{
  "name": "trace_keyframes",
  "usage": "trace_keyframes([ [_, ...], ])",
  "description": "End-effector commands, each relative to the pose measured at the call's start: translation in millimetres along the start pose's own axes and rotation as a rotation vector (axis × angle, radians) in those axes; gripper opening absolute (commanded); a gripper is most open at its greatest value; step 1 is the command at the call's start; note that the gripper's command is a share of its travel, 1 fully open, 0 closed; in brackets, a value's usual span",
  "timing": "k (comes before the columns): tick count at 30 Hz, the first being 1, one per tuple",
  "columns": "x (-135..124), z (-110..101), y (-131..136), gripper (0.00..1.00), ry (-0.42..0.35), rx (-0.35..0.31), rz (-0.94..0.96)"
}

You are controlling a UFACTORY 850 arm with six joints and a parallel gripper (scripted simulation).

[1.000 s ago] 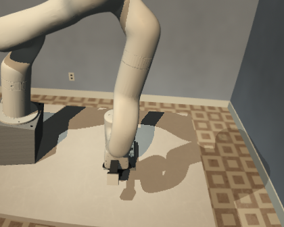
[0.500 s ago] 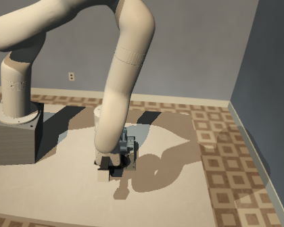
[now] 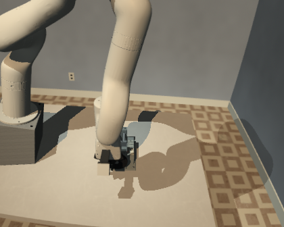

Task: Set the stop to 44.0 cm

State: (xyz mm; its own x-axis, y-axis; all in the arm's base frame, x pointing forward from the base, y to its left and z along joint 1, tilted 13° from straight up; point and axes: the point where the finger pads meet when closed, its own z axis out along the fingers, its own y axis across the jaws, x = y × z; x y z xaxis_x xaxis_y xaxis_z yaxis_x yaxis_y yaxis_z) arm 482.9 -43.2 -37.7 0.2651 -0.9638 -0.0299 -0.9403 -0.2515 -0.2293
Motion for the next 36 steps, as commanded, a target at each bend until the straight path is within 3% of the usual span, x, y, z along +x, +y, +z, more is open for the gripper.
trace_keyframes([
  [1,0,-6,-5,0.06,-0.001,0.002,0.000],
  [36,0,-14,-35,0.06,-0.001,0.002,0.000],
])
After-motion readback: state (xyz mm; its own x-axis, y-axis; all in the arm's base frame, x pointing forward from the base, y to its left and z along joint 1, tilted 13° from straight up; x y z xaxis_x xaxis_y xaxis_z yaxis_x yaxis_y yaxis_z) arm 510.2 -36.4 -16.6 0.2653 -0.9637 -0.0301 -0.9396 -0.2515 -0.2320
